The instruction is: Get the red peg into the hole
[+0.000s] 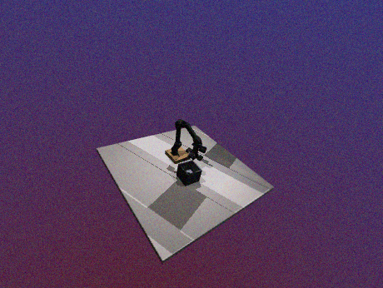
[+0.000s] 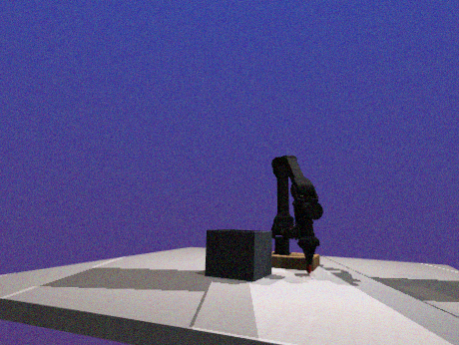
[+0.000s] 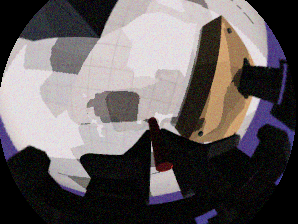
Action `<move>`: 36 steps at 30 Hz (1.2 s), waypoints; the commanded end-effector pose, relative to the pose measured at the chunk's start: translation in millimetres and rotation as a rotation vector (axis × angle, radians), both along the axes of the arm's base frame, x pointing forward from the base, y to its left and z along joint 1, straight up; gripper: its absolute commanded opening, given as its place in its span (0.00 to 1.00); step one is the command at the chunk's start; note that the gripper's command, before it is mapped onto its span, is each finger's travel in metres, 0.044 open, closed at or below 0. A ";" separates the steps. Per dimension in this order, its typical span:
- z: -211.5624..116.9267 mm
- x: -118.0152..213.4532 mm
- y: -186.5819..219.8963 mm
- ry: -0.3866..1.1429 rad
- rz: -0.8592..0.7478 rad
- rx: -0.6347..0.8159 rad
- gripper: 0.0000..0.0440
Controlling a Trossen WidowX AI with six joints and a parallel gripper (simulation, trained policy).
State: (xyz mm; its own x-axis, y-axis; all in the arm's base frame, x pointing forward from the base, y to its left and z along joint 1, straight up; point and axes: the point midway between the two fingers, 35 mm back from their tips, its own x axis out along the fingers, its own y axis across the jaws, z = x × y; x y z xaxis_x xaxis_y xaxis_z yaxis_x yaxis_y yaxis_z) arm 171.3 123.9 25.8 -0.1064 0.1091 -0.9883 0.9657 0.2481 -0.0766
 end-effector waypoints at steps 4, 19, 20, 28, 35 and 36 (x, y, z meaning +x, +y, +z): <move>14.6 7.5 6.0 -0.042 -0.013 0.054 0.01; 74.6 29.2 8.8 -0.192 -0.003 0.152 0.00; 79.3 30.9 7.9 -0.204 0.001 0.154 0.00; 116.7 42.5 -7.5 -0.302 0.024 0.147 0.00; 144.2 54.3 -28.6 -0.375 0.026 0.108 0.00; 147.2 55.8 -32.0 -0.382 0.026 0.100 0.00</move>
